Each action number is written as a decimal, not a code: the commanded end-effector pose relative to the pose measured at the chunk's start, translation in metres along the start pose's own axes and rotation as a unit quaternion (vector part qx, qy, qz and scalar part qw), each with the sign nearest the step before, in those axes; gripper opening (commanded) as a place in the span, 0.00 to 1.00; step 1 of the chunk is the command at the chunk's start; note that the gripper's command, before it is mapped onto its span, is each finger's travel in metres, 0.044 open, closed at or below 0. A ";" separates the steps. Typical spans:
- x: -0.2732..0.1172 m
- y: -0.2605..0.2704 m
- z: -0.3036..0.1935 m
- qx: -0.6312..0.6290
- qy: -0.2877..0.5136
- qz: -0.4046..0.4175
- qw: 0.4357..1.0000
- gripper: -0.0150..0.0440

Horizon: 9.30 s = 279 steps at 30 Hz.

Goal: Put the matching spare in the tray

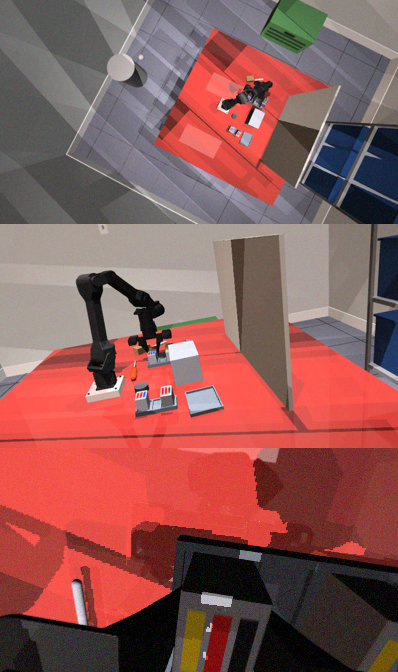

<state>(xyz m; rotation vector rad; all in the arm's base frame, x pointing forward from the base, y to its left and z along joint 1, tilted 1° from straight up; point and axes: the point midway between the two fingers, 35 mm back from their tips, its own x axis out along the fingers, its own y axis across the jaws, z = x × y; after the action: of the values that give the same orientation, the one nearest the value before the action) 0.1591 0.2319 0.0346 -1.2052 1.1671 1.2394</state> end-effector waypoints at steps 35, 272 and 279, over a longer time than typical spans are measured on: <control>-0.103 0.000 0.006 0.000 -0.002 -0.001 1.000 0.25; -0.072 -0.177 -0.422 -0.003 0.016 -0.007 1.000 0.25; -0.067 -0.177 -0.422 -0.003 0.016 -0.007 1.000 0.25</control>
<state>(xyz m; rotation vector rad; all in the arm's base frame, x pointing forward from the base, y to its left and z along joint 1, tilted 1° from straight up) 0.3467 -0.1873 0.0908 -1.2335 1.1761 1.2169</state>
